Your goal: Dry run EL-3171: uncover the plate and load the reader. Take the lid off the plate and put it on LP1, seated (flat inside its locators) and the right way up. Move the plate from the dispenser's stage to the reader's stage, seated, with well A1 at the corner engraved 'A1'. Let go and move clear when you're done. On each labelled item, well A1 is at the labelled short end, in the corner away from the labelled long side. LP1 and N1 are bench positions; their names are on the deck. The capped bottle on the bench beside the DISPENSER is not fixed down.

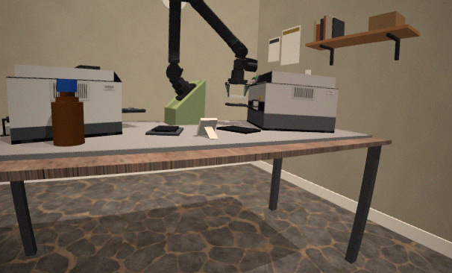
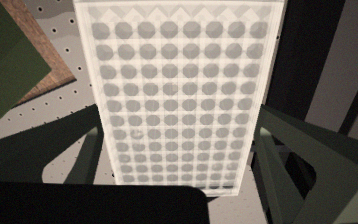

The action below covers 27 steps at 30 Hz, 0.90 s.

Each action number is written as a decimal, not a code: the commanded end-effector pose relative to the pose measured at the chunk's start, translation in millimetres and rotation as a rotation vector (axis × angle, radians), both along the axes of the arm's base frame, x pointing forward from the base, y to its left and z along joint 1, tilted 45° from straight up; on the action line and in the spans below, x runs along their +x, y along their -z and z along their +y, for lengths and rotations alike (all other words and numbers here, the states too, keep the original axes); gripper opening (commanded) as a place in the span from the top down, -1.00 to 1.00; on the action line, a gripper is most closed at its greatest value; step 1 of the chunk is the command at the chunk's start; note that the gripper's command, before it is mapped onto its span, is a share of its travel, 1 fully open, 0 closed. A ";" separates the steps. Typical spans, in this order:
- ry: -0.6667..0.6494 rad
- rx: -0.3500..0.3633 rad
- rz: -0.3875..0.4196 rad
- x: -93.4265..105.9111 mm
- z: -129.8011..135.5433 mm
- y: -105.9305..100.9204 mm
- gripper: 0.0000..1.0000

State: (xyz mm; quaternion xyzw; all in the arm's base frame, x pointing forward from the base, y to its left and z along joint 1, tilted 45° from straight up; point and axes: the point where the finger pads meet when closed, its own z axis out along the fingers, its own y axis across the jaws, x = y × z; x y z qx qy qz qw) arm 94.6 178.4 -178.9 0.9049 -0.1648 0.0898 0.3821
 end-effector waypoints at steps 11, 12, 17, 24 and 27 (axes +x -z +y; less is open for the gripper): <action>-0.015 0.039 -0.004 4.9 15.5 4.3 -0.72; -0.018 0.047 -0.006 5.1 19.1 4.1 -0.72; -0.015 0.063 -0.019 6.7 26.1 8.6 -0.72; -0.003 0.047 -0.012 8.1 17.5 14.1 -0.72; -0.006 0.031 -0.001 6.7 7.9 14.1 -0.72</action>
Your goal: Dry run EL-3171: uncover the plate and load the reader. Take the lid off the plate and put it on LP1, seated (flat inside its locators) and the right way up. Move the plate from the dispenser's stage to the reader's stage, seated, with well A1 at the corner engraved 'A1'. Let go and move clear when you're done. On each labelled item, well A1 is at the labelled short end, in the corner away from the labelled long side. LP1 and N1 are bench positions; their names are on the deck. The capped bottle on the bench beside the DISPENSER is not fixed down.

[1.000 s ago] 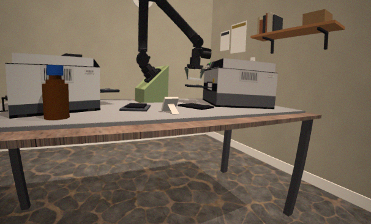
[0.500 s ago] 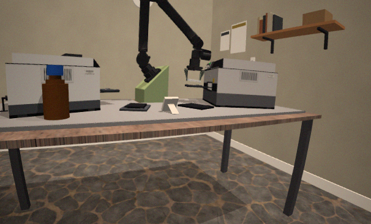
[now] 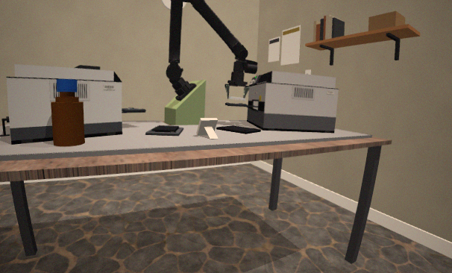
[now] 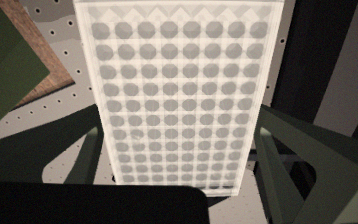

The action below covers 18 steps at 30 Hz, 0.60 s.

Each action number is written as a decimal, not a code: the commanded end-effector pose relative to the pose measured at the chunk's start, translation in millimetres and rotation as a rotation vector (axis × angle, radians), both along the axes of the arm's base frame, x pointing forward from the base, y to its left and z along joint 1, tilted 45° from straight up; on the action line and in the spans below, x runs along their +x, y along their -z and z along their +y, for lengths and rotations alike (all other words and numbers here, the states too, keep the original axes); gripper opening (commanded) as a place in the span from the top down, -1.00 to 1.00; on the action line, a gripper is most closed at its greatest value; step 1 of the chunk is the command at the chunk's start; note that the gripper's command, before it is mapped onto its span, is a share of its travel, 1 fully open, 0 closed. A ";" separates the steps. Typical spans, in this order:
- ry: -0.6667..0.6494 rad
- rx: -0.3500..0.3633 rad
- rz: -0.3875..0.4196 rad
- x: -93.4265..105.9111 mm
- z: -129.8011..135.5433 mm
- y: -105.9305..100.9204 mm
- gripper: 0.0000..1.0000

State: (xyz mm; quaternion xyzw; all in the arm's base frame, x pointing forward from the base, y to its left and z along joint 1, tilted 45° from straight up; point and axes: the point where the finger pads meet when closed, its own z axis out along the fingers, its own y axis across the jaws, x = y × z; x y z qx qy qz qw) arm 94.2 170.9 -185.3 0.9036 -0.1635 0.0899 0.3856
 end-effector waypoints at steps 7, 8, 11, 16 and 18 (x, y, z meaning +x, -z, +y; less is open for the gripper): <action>0.004 0.024 -0.003 4.7 4.4 0.5 -0.72; 0.002 0.024 -0.006 3.9 4.5 0.5 -0.72; -0.006 0.026 -0.007 2.5 2.9 4.0 -0.72; -0.005 0.033 -0.006 4.9 5.8 7.6 -0.72; -0.006 0.039 -0.004 6.3 8.8 9.5 -0.72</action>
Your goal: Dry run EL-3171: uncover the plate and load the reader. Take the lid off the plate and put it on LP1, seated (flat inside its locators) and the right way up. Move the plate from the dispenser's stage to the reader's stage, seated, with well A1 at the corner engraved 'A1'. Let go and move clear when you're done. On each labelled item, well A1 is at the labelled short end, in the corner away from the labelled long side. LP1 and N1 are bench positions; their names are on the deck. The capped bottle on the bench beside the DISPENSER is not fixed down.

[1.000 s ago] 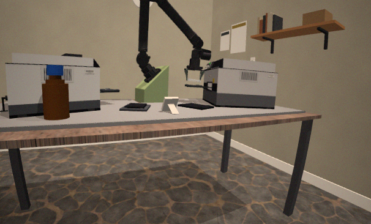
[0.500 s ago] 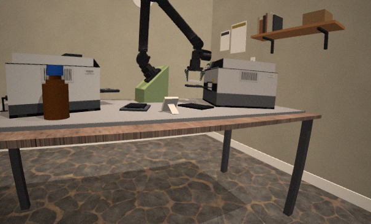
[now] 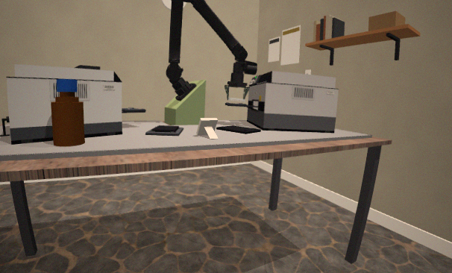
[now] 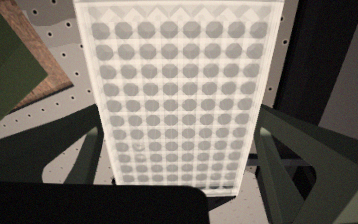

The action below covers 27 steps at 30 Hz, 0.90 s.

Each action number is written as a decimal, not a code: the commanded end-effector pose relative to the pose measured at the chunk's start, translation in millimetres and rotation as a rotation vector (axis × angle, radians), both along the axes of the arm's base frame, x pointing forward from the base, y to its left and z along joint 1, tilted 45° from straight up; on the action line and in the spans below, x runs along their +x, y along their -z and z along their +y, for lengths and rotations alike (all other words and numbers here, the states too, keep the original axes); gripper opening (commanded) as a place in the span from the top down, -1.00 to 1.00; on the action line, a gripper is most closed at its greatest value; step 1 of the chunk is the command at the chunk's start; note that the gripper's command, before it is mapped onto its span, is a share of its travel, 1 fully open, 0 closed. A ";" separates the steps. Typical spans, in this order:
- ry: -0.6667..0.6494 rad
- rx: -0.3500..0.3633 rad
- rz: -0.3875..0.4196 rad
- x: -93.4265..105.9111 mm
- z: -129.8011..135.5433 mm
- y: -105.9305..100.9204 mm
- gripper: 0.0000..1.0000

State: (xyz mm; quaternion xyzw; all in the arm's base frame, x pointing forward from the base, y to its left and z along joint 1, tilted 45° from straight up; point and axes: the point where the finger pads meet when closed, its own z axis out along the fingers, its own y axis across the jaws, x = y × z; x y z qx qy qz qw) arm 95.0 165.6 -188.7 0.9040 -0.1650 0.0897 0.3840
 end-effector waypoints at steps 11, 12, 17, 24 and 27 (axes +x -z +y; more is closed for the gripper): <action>-0.006 0.044 -0.006 8.4 18.5 12.7 -0.72; -0.006 0.044 -0.006 8.4 18.5 12.7 -0.72; -0.021 0.030 -0.001 3.6 14.2 4.3 -0.72; -0.025 0.019 0.002 1.6 10.3 -0.4 -0.72; -0.020 0.018 0.002 2.1 8.7 -1.0 -0.72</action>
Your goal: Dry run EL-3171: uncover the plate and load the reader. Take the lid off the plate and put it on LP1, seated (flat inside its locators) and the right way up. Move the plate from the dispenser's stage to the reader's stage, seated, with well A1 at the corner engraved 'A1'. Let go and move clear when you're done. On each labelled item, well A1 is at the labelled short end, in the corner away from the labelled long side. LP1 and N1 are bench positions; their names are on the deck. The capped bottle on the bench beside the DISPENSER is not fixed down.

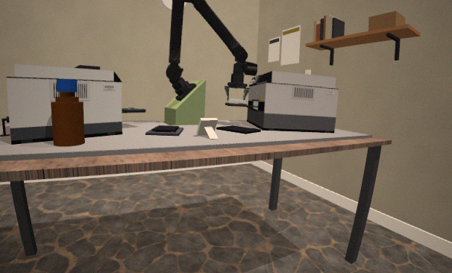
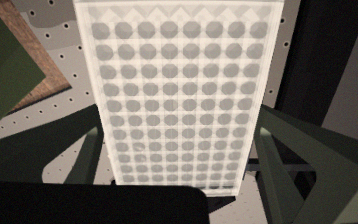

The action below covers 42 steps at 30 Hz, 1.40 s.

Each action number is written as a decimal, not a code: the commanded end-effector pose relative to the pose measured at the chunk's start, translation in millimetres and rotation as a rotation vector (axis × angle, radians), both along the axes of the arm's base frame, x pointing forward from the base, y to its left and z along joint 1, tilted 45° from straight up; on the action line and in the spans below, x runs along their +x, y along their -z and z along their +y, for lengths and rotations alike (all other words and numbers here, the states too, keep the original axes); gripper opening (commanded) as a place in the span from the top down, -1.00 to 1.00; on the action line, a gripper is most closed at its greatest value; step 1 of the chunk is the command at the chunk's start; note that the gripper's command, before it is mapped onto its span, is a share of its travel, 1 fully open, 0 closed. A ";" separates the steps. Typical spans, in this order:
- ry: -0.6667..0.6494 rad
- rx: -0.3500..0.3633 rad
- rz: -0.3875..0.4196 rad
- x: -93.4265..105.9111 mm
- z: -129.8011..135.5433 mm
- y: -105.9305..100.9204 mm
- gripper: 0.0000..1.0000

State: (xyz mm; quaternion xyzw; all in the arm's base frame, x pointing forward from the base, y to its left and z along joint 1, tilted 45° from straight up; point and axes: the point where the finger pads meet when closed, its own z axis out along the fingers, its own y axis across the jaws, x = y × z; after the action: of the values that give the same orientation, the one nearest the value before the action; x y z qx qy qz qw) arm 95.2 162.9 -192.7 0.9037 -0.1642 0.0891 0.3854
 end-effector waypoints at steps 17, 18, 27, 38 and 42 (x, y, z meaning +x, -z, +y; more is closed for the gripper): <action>-0.009 0.002 0.005 2.1 5.5 0.1 -0.72; -0.013 0.003 0.005 1.7 6.5 0.2 -0.72; -0.023 0.011 0.002 1.1 11.8 1.4 -0.72; -0.013 0.021 -0.002 4.1 15.7 2.8 -0.72; -0.012 0.026 -0.003 4.9 17.9 3.4 -0.72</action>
State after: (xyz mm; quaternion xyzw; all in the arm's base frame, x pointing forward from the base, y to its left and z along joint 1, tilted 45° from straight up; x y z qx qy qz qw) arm 94.5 160.6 -192.1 0.9028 -0.1637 0.0888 0.3877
